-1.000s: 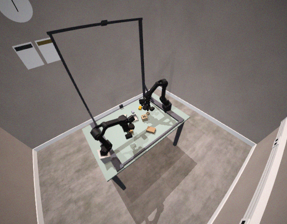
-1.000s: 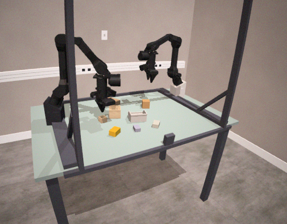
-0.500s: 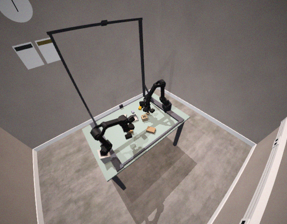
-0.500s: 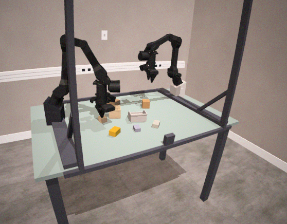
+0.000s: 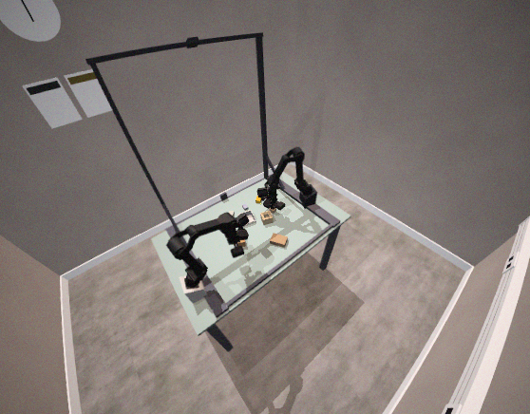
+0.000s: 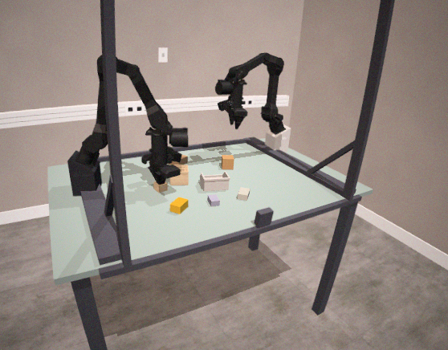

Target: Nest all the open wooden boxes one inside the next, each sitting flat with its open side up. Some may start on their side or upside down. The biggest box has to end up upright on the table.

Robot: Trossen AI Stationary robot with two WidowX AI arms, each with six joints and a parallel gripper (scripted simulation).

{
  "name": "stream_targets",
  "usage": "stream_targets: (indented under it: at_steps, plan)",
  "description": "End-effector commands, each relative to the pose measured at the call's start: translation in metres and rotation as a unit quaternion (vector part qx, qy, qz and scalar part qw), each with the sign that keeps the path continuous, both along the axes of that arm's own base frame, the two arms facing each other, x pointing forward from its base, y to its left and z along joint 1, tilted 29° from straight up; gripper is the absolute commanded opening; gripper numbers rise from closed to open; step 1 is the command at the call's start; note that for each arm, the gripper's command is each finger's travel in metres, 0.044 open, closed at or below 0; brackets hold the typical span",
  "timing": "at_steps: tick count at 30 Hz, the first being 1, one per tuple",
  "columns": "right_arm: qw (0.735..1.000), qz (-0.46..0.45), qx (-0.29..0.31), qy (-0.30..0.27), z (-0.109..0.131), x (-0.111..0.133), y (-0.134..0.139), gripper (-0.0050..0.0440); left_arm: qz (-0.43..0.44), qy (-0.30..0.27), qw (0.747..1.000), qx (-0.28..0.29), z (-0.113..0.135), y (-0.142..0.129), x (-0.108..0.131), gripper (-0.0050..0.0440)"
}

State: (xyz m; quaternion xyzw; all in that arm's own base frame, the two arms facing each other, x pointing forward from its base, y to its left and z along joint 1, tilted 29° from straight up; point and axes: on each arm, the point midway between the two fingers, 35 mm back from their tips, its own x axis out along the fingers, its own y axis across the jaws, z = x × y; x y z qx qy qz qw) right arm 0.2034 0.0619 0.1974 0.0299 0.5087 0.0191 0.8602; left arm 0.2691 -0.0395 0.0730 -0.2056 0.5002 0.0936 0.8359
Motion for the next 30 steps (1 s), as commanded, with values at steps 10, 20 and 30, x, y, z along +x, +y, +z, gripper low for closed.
stream_targets:
  at_steps: [10,20,30]
  plan:
    - [1.0,-0.001,0.004,-0.006,0.004,-0.001,0.0,0.04,0.0,-0.005,1.0,-0.001,0.002,0.0,0.001,0.0136]
    - [1.0,-0.001,0.004,-0.006,0.004,-0.001,0.0,0.04,0.0,-0.005,1.0,-0.001,0.002,0.0,0.001,0.0136]
    - [1.0,-0.001,0.004,-0.006,0.004,-0.001,0.0,0.04,0.001,-0.014,1.0,-0.002,0.041,0.001,-0.013,0.0136]
